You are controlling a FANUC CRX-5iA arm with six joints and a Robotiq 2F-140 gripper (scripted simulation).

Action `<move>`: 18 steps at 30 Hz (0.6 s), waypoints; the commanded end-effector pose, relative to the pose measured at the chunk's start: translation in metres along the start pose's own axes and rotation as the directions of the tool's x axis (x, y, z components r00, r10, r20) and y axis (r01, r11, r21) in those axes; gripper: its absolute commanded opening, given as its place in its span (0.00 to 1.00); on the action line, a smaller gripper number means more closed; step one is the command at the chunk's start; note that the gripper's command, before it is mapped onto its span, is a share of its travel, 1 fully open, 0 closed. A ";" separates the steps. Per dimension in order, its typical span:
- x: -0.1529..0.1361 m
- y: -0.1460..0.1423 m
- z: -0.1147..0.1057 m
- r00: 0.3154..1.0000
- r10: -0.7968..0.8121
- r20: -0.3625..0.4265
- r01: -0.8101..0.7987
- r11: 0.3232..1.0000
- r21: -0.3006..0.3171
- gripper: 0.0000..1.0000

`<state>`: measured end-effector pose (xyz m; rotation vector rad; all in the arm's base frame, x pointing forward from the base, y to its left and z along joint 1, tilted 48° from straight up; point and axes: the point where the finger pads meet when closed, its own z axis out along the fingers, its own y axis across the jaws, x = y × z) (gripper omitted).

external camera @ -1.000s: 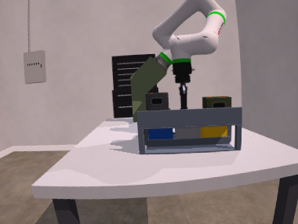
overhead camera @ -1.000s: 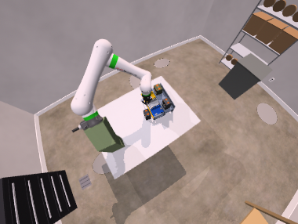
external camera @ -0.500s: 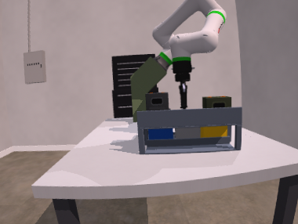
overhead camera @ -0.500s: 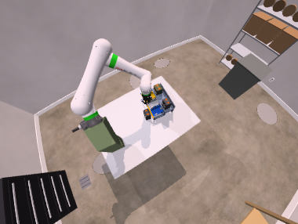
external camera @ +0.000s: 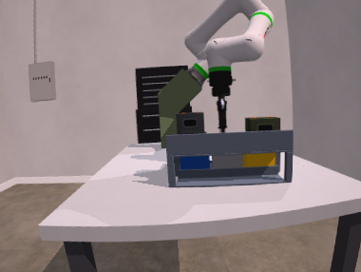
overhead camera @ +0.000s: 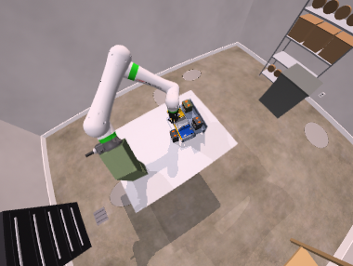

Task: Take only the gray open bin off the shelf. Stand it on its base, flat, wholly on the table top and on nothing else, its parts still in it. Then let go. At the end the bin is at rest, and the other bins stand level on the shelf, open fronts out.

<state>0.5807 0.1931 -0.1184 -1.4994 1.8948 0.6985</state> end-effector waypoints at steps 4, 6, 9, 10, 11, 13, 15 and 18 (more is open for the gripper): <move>0.000 0.000 -0.055 1.000 0.000 0.000 0.000 1.000 0.000 0.00; 0.000 0.000 -0.055 1.000 0.000 0.000 0.000 1.000 0.000 0.00; 0.000 0.000 -0.055 1.000 0.000 0.000 0.000 1.000 0.000 0.00; 0.000 0.000 -0.055 1.000 0.000 0.000 0.000 1.000 0.000 0.00; 0.000 0.000 -0.055 1.000 0.000 0.000 0.000 1.000 0.000 0.00; 0.000 0.000 -0.055 1.000 0.000 0.000 0.000 1.000 0.000 0.00; 0.000 0.000 -0.055 1.000 0.000 0.000 0.000 1.000 0.000 0.00; 0.000 0.000 -0.069 1.000 0.000 0.000 0.000 1.000 0.000 0.00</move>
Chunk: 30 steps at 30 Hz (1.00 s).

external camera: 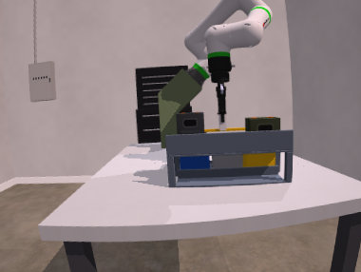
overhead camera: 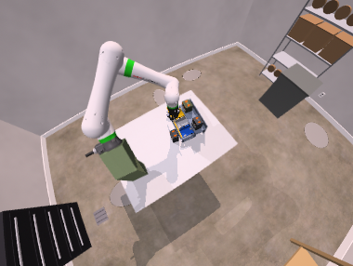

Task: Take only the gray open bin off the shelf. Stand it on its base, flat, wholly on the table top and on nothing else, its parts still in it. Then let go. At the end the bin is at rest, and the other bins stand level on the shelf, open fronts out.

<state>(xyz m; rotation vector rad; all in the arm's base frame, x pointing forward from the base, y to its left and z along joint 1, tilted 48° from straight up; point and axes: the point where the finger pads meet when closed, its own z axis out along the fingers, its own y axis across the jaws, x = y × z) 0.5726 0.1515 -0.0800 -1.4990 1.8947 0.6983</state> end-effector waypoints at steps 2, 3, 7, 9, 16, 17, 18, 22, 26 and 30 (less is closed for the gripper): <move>0.000 0.000 -0.026 1.000 0.000 0.000 0.000 1.000 0.000 0.00; 0.000 0.000 -0.033 1.000 0.000 0.000 0.000 1.000 0.000 0.00; 0.000 0.000 -0.033 1.000 0.000 0.000 0.000 1.000 0.000 0.00; 0.000 0.000 -0.033 1.000 0.000 0.000 0.000 1.000 0.000 0.00; 0.000 0.000 -0.031 1.000 0.000 0.000 0.000 1.000 0.000 0.00; 0.000 0.000 -0.029 1.000 0.000 0.000 0.000 1.000 0.000 0.00; 0.000 0.000 -0.027 1.000 0.000 0.000 0.000 1.000 0.000 0.00; 0.000 0.000 -0.023 1.000 0.000 0.000 0.000 1.000 0.000 0.00; 0.000 0.000 -0.023 1.000 0.000 0.000 0.000 1.000 0.000 0.00; 0.000 0.000 -0.023 1.000 0.000 0.000 0.000 1.000 0.000 0.00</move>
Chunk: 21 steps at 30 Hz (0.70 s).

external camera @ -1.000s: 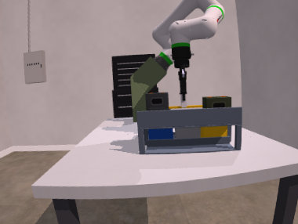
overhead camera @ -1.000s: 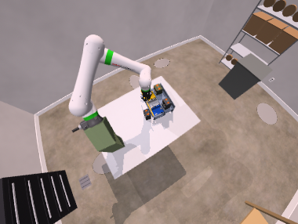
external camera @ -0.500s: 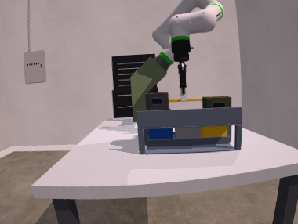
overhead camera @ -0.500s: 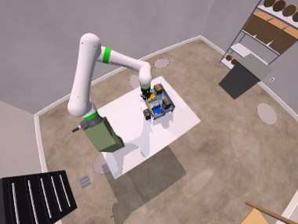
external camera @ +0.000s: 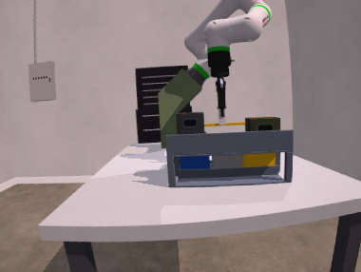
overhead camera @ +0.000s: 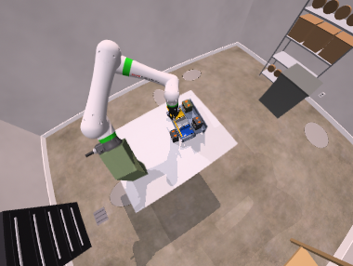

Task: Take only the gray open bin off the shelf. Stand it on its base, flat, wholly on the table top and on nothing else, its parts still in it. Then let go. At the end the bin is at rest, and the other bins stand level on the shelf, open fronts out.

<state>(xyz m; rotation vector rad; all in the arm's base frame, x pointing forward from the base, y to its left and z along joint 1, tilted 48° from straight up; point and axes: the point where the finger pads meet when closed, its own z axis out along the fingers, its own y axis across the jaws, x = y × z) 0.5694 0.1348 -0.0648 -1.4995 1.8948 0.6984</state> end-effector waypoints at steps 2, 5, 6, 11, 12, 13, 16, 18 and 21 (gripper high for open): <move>0.000 0.000 0.000 1.000 0.000 0.000 0.000 1.000 0.000 0.00; 0.000 0.000 0.003 1.000 0.000 0.000 0.000 1.000 0.000 0.00; 0.000 0.000 0.004 1.000 0.000 0.000 0.000 1.000 0.000 0.00; 0.000 0.000 0.005 1.000 0.000 0.000 0.000 1.000 0.000 0.00; 0.000 0.000 0.005 1.000 0.000 0.000 0.000 1.000 0.000 0.00; 0.000 0.000 0.005 1.000 0.000 0.000 0.000 1.000 0.000 0.00; 0.000 0.000 0.005 1.000 0.000 0.000 0.000 1.000 0.000 0.00; 0.000 0.000 0.005 1.000 0.000 0.000 0.000 1.000 0.000 0.00; 0.000 0.000 0.006 1.000 0.000 0.000 0.000 1.000 0.000 0.00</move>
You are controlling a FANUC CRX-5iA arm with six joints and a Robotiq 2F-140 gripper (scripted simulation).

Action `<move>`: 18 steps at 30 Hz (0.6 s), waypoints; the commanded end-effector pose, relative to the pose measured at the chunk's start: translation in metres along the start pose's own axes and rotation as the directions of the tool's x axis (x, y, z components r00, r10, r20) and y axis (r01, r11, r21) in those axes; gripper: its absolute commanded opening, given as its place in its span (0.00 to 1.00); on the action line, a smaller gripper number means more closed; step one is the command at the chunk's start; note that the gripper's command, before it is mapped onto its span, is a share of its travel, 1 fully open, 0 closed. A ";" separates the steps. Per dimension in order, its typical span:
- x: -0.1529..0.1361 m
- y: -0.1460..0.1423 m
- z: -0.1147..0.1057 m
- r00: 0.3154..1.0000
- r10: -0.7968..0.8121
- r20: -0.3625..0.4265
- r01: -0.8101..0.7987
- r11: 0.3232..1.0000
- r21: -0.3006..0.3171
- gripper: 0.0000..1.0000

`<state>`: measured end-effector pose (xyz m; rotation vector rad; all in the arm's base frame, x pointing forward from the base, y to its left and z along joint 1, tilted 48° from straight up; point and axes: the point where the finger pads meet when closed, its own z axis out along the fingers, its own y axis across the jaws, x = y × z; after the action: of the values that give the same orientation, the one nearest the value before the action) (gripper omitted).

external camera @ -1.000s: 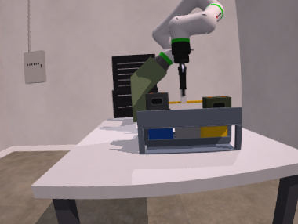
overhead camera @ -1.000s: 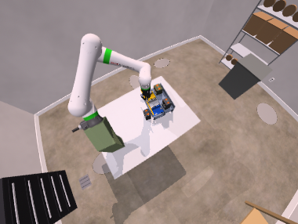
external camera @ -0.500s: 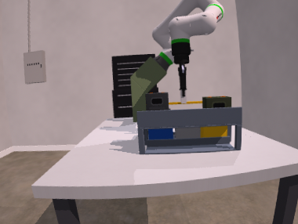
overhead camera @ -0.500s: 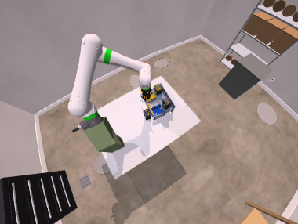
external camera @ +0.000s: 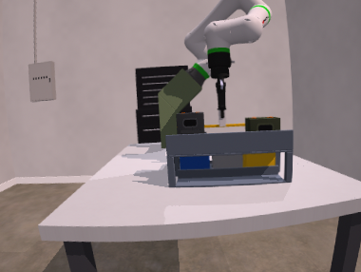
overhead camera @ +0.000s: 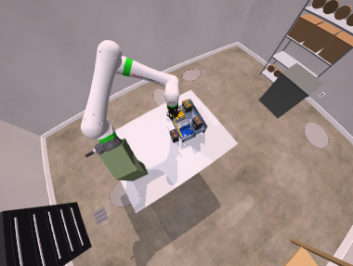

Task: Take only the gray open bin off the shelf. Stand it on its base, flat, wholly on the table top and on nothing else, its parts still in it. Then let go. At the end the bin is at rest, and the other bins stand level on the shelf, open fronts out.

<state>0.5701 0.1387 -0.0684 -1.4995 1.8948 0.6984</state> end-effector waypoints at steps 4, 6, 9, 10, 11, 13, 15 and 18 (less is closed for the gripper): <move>0.000 0.000 0.002 1.000 0.000 0.000 0.000 1.000 0.000 0.00; 0.000 0.000 0.002 1.000 0.000 0.000 0.000 1.000 0.000 0.00; 0.000 0.000 0.002 1.000 0.000 0.000 0.000 1.000 0.000 0.00; 0.000 0.000 0.002 1.000 0.000 0.000 0.000 1.000 0.000 0.00; 0.000 0.000 0.002 1.000 0.000 0.000 0.000 1.000 0.000 0.00; 0.000 0.000 0.002 1.000 0.000 0.000 0.000 1.000 0.000 0.00; 0.000 0.000 0.002 1.000 0.000 0.000 0.000 1.000 0.000 0.00; 0.000 0.024 0.002 1.000 0.000 0.000 0.000 1.000 0.000 0.00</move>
<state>0.5660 0.1414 -0.0694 -1.4995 1.8946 0.6979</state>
